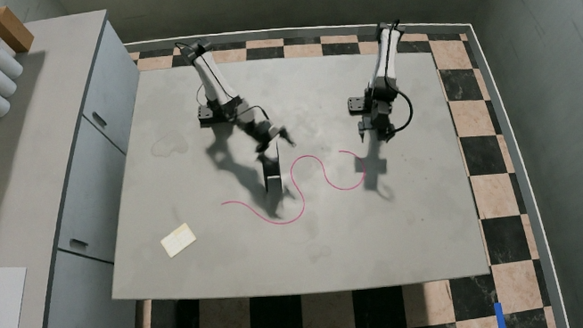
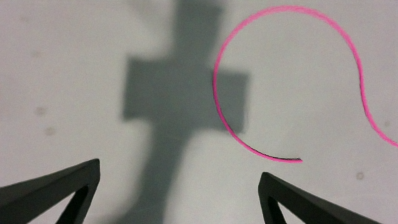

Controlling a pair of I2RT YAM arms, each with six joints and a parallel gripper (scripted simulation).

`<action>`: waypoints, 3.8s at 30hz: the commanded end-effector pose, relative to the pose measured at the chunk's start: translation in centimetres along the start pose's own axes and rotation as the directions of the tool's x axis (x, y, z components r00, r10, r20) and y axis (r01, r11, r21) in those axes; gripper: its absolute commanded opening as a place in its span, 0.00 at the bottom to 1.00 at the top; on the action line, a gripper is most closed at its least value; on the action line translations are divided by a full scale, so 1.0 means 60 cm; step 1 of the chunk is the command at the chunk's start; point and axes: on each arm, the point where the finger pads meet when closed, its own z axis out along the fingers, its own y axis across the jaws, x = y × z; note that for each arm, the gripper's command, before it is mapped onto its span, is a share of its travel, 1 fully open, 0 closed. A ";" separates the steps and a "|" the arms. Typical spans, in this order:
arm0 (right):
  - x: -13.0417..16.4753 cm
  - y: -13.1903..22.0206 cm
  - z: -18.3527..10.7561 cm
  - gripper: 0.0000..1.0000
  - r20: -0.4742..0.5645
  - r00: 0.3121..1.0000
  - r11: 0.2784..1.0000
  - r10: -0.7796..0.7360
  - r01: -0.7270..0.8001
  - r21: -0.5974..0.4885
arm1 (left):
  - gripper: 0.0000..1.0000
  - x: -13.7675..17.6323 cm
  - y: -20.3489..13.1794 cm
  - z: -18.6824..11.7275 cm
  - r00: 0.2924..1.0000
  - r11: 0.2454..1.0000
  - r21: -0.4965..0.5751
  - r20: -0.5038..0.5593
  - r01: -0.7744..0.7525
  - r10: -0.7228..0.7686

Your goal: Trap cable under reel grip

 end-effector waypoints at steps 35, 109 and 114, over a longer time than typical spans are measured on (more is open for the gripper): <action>0.060 0.307 -0.088 1.00 -0.331 0.944 0.964 -0.005 -0.084 -0.253 | 0.26 -0.009 -0.056 0.200 0.845 0.910 -0.105 -0.342 0.401 -0.412; 0.090 0.081 -0.138 0.71 -0.082 0.947 0.692 0.310 -0.166 0.702 | 0.00 -0.512 -0.510 0.011 0.991 0.303 0.950 0.103 -0.072 -0.089; 0.089 0.078 -0.136 0.71 -0.074 0.947 0.674 0.314 -0.167 0.720 | 0.00 -0.533 -0.533 0.014 0.988 0.255 0.962 0.128 -0.102 -0.088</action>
